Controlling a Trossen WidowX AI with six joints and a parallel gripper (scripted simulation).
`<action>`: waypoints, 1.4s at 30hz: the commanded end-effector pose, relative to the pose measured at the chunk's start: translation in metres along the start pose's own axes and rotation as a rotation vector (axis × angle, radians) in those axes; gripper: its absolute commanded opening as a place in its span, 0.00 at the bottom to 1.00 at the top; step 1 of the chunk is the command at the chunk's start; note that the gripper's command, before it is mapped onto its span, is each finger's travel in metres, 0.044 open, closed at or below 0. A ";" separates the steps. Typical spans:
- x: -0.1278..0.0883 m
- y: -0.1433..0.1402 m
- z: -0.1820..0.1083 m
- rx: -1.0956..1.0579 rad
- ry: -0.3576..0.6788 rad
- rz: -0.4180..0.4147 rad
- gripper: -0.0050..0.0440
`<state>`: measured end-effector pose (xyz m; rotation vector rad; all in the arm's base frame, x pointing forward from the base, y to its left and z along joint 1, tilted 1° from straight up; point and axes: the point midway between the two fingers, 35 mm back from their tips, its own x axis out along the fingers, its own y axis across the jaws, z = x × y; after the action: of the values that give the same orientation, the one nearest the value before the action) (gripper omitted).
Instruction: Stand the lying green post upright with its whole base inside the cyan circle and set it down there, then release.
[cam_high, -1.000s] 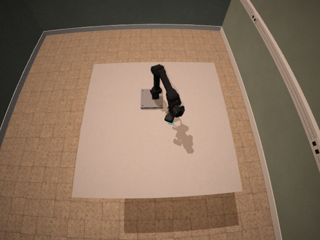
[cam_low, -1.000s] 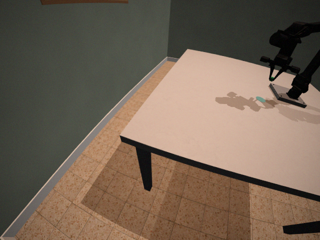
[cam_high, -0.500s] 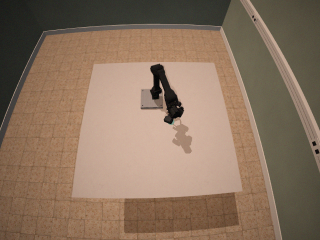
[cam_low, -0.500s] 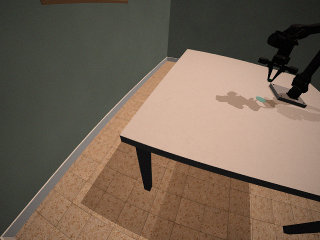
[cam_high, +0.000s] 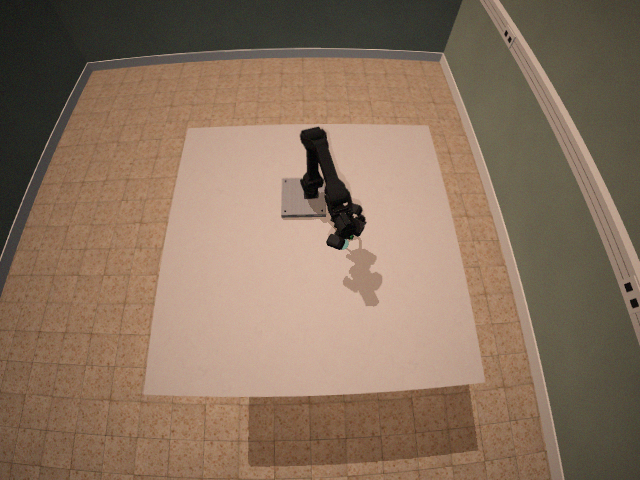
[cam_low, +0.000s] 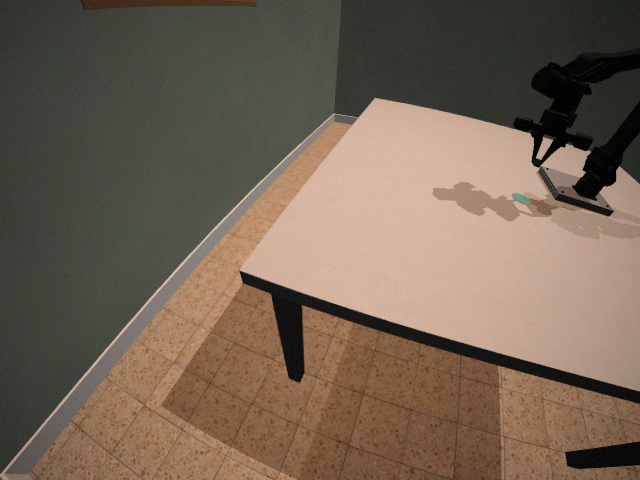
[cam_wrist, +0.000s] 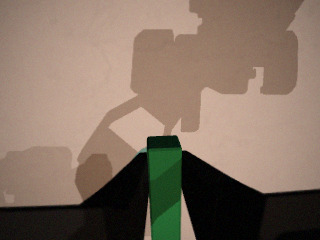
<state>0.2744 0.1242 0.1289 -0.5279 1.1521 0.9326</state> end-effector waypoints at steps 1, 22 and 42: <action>-0.003 -0.001 0.002 0.010 -0.053 -0.005 0.15; 0.001 -0.009 0.005 0.046 -0.205 0.013 0.15; 0.002 -0.015 0.007 0.066 -0.343 0.026 0.15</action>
<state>0.2900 0.1225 0.1221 -0.3007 0.9160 0.9627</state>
